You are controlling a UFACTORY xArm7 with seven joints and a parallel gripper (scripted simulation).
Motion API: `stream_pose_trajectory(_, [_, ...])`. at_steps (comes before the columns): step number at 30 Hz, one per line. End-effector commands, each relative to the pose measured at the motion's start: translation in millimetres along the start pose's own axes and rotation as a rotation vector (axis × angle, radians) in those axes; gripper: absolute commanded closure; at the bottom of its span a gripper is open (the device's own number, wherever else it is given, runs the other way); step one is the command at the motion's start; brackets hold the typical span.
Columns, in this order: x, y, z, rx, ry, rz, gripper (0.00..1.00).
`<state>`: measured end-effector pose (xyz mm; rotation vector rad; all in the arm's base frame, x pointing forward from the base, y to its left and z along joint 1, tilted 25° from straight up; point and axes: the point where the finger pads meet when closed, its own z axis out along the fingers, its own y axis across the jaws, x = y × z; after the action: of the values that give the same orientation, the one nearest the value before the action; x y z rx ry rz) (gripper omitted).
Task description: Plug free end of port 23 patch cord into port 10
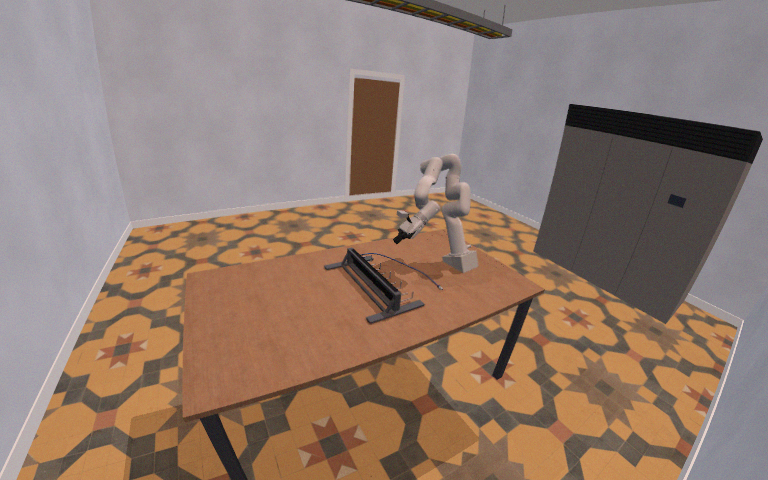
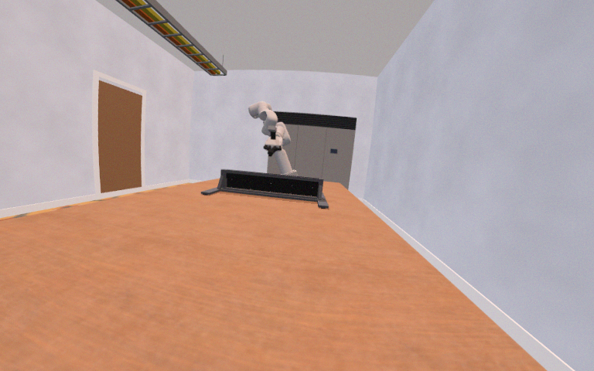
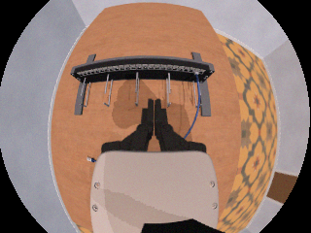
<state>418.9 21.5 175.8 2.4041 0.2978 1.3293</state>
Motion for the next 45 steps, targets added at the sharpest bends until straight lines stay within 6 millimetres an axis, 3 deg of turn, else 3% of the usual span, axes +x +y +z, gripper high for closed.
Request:
stream_pose_trajectory(1, [1.7,0.1,16.4,0.0,0.003,0.0,1.0])
stream_pose_trajectory(7, [1.8,0.1,59.9,0.0,0.003,0.0,1.0])
stream_pose_trajectory(11, [1.8,0.1,69.9,0.0,0.003,0.0,1.0])
stream_pose_trajectory(14, [1.9,0.1,95.6,0.0,0.003,0.0,1.0])
stream_pose_trajectory(21, [2.0,0.1,130.8,0.0,0.003,0.0,1.0])
stream_pose_trajectory(45, [2.0,0.1,137.0,0.0,0.003,0.0,1.0])
